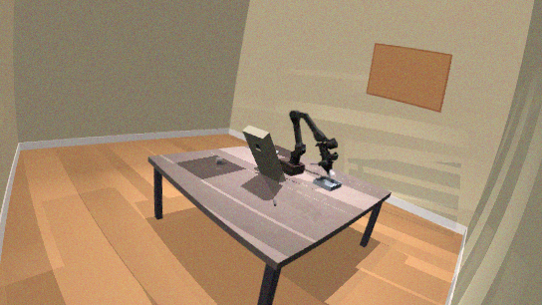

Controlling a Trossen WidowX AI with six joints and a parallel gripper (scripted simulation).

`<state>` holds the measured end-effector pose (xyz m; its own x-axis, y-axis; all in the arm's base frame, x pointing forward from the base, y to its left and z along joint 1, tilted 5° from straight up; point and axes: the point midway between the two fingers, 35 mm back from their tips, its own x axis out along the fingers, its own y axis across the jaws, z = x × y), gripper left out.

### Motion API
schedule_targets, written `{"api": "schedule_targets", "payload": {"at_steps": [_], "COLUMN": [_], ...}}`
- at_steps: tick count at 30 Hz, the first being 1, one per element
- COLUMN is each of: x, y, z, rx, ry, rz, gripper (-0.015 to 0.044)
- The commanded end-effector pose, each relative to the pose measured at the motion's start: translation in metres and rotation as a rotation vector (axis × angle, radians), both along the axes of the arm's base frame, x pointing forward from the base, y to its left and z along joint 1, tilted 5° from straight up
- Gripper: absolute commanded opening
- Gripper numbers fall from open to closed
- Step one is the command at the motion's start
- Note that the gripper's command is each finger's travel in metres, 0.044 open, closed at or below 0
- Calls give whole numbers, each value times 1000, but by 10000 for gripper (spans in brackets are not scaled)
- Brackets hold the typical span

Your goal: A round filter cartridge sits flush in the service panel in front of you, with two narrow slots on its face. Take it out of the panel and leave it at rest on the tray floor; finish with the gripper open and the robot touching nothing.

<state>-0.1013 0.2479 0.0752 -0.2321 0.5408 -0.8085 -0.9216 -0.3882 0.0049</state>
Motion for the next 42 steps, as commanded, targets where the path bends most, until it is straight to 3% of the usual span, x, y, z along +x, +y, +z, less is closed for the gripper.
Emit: {"api": "schedule_targets", "payload": {"at_steps": [1,10,27,31,36,42], "x": [0,1,0,0,3,2], "y": [1,-1,-2,-1,-8,-5], "z": [-21,-47,-44,-35,24,13], "rx": [-2,-2,-11,-11,-13,-9], "ry": [-3,-4,-4,-5,-5,-5], "rz": [-5,-5,1,1,1,0], "gripper": [0,0,440,440,440,440]}}
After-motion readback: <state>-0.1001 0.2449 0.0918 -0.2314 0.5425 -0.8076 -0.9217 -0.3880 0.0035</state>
